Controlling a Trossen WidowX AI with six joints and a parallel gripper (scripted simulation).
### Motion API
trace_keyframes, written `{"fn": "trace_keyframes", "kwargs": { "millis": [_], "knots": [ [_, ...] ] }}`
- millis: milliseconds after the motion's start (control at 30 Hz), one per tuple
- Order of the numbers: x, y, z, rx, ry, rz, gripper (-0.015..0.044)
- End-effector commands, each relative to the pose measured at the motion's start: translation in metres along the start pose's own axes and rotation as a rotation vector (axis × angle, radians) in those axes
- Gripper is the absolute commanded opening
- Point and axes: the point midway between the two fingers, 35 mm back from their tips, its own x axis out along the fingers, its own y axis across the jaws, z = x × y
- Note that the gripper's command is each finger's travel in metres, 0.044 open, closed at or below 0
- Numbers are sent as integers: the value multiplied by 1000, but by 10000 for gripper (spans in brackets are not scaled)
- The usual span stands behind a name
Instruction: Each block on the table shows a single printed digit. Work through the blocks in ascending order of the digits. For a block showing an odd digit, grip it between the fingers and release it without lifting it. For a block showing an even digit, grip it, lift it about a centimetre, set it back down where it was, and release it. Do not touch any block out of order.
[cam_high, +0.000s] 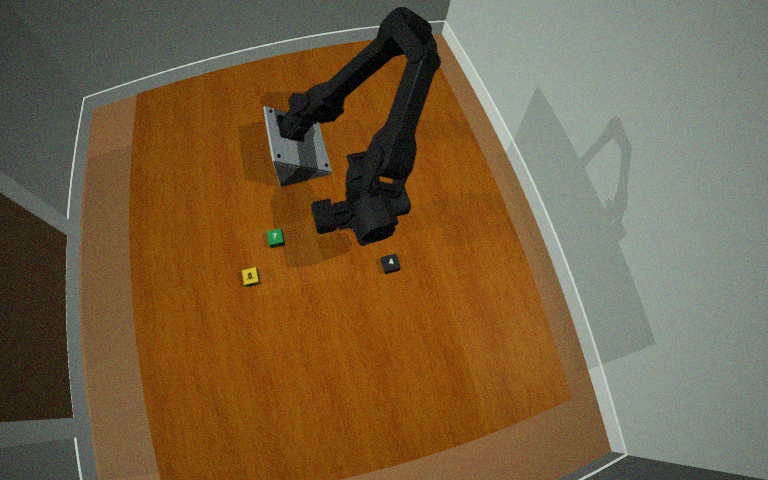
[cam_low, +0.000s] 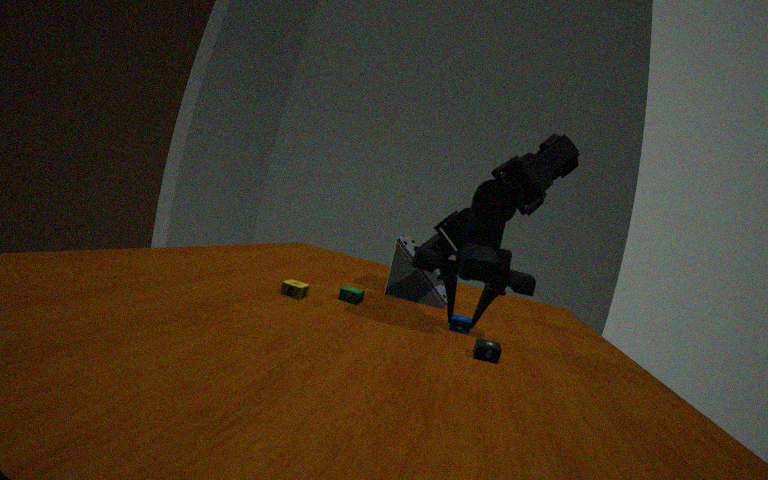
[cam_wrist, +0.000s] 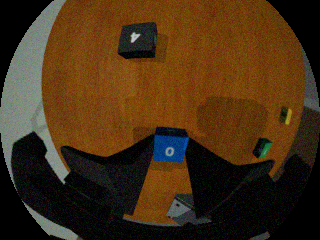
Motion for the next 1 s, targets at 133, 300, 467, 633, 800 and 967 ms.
{"fn": "trace_keyframes", "kwargs": {
  "millis": [133,300,467,633,800,967],
  "knots": [
    [2,0,-1,7,2,4,120],
    [2,0,-1,7,2,4,225],
    [2,0,-1,7,2,4,356],
    [2,0,-1,7,2,4,400],
    [-32,-1,-1,7,2,2,400],
    [-34,-1,-1,8,3,2,400]
  ]
}}
